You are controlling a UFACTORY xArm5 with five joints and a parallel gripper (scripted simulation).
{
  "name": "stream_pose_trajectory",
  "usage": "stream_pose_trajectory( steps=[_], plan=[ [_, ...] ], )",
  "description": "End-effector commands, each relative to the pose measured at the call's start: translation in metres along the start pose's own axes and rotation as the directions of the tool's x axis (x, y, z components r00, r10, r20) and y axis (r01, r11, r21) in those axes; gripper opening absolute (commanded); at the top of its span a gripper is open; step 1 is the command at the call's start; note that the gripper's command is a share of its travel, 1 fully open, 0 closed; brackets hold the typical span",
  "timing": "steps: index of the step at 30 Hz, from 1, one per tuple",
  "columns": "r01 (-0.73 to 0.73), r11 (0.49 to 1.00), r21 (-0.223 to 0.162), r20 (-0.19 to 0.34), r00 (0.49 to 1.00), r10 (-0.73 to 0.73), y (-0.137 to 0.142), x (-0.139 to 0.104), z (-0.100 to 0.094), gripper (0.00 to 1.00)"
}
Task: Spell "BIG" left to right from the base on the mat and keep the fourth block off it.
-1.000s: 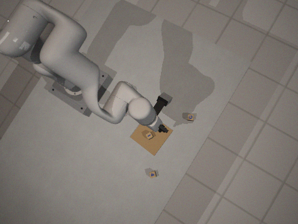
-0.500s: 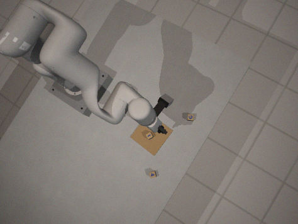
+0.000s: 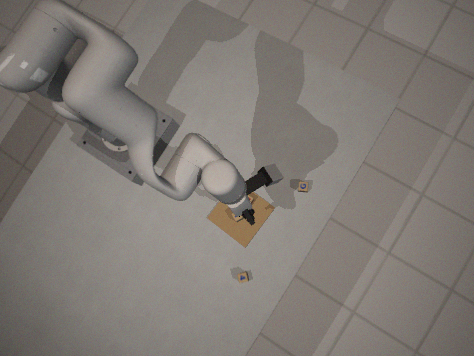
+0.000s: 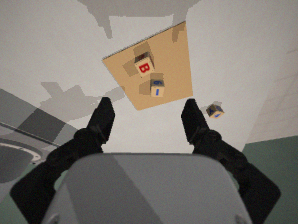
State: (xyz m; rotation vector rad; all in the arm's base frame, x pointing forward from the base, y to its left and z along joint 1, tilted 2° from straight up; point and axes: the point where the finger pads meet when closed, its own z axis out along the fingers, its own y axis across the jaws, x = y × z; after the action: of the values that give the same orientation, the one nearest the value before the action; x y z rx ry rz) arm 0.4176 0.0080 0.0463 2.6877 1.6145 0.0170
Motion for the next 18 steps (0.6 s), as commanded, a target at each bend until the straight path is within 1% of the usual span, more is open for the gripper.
stream_pose_trajectory(
  steps=[1,6,12,14,15,18],
  plan=[
    [-0.139,0.99,-0.003,-0.002,0.99,0.139,0.0028,-0.0025,-0.0006,1.0],
    [-0.272,0.962,-0.002,-0.002,0.962,0.272,0.0043,-0.0056,0.0,1.0],
    [-0.422,0.906,-0.002,-0.002,0.906,0.422,0.0062,-0.0093,0.0007,1.0],
    [-0.422,0.906,-0.002,-0.002,0.906,0.422,0.0062,-0.0093,0.0007,1.0],
    [-0.492,0.87,-0.002,-0.002,0.87,0.492,0.007,-0.0111,0.0011,1.0],
    [-0.54,0.841,-0.002,-0.002,0.841,0.54,0.0077,-0.0124,0.0013,1.0]
  ],
)
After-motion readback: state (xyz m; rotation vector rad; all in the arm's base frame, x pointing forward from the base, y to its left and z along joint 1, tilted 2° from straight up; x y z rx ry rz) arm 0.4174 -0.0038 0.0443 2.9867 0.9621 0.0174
